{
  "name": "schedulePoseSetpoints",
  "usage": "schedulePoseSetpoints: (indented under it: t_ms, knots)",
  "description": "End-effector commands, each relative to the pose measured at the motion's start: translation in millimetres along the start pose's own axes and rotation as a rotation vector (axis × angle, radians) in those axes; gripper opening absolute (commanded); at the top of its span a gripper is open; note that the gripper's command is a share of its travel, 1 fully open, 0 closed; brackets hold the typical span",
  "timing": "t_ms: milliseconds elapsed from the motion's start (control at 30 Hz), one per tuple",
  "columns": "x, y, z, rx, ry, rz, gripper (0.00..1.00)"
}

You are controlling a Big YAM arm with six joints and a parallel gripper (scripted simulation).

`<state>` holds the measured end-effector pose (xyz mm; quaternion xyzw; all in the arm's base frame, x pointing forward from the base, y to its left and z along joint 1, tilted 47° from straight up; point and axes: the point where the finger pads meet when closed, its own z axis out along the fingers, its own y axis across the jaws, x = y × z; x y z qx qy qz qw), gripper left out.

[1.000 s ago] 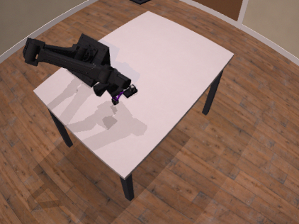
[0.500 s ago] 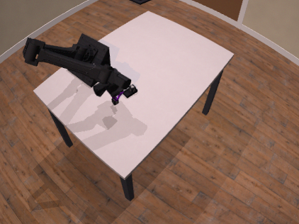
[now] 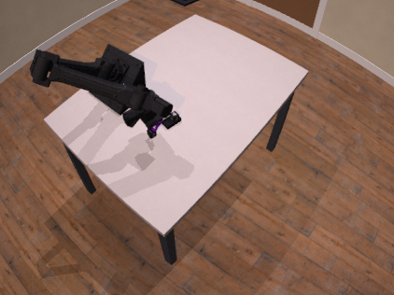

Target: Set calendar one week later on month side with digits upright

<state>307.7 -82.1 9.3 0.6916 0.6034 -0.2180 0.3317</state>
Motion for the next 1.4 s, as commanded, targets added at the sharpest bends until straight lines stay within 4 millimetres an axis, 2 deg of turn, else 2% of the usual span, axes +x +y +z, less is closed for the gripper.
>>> schedulePoseSetpoints:
  t_ms: [0,867,1367]
  knots:
    - [2.1,2.6,0.7,-0.009,-0.003,-0.01,0.44]
    - [2.2,2.7,0.7,-0.009,-0.003,-0.01,0.44]
    - [1.7,9.3,-0.2,-0.014,-0.002,-0.001,0.44]
